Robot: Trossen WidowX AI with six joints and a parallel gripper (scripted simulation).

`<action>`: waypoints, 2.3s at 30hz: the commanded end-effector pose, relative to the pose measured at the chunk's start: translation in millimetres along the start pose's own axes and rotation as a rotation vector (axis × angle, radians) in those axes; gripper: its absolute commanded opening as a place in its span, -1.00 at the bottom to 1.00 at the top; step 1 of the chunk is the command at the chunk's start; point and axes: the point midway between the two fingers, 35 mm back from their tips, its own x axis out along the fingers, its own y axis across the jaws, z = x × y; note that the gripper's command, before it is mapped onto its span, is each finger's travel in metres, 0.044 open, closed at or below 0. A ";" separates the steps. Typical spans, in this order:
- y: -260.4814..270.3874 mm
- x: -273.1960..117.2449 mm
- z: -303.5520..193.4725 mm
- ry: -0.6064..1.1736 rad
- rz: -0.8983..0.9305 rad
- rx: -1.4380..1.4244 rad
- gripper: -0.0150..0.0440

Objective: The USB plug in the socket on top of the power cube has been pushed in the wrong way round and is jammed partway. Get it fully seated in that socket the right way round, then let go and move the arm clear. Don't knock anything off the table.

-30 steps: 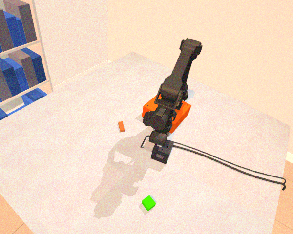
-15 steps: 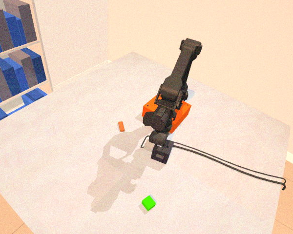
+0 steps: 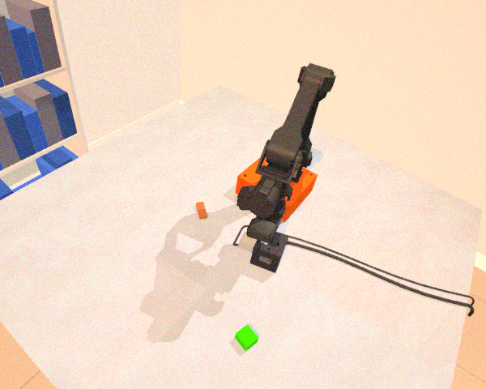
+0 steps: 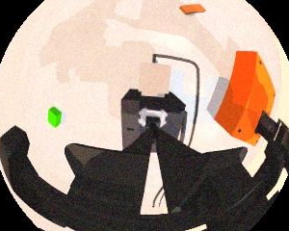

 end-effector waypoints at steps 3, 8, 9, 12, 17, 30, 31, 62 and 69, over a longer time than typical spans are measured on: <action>-0.1 1.7 -0.2 0.002 0.000 -0.004 -0.49; -0.1 2.3 -0.2 0.002 0.000 -0.004 -0.49; -0.1 2.4 -0.1 0.002 0.000 -0.004 -0.49; -0.1 2.8 -0.1 0.002 0.000 -0.004 -0.49; -0.1 3.4 -0.1 0.002 0.000 -0.004 -0.49; -0.1 3.6 0.0 0.002 0.000 -0.004 -0.49; -0.1 3.6 0.0 0.002 0.000 -0.004 -0.49; 0.6 1.1 -0.1 0.001 0.003 0.000 -0.17; 0.6 1.1 -0.1 0.001 0.003 0.000 -0.17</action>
